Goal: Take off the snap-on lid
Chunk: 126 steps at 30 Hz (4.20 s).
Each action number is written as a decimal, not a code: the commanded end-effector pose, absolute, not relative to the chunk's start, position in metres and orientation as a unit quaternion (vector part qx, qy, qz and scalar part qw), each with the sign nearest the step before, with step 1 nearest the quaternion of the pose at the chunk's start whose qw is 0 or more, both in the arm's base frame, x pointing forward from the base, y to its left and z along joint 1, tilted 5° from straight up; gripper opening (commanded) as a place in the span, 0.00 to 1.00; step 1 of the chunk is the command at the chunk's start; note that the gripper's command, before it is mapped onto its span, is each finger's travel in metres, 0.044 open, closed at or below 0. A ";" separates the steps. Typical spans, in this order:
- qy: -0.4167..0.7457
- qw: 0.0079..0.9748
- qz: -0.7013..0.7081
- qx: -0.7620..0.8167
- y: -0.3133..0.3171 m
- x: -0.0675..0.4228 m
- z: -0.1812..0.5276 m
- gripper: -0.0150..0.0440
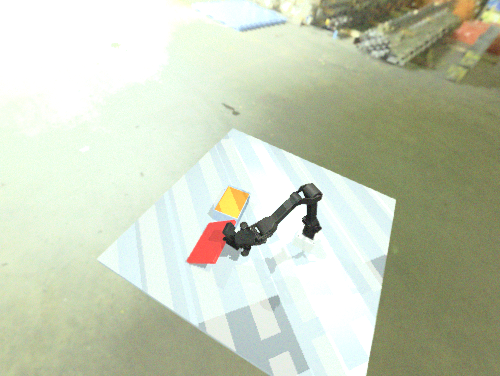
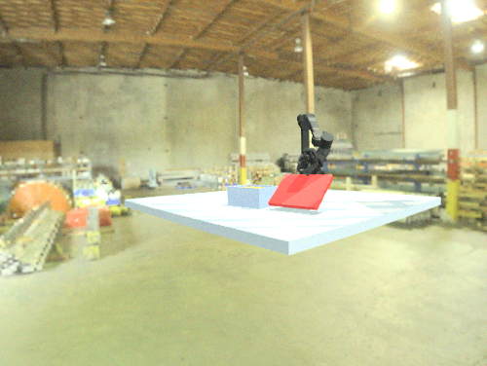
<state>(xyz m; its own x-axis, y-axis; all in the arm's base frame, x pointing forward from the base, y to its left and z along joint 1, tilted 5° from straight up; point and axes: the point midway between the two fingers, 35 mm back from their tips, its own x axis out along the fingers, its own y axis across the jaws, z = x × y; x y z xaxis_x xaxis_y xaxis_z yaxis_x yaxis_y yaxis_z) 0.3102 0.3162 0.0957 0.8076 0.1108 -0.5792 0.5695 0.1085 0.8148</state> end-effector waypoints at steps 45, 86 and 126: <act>0.263 0.698 -0.163 0.646 0.316 0.314 0.057 0.25; 0.263 0.698 -0.163 0.646 0.315 0.316 0.024 0.25; 0.263 0.698 -0.164 0.646 0.317 0.313 0.018 0.90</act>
<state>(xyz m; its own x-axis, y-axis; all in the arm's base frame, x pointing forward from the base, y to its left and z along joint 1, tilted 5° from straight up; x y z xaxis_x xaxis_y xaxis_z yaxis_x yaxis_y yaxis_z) 0.3180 0.3189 0.0200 0.8102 0.1143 -0.5750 0.5649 0.1099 0.8178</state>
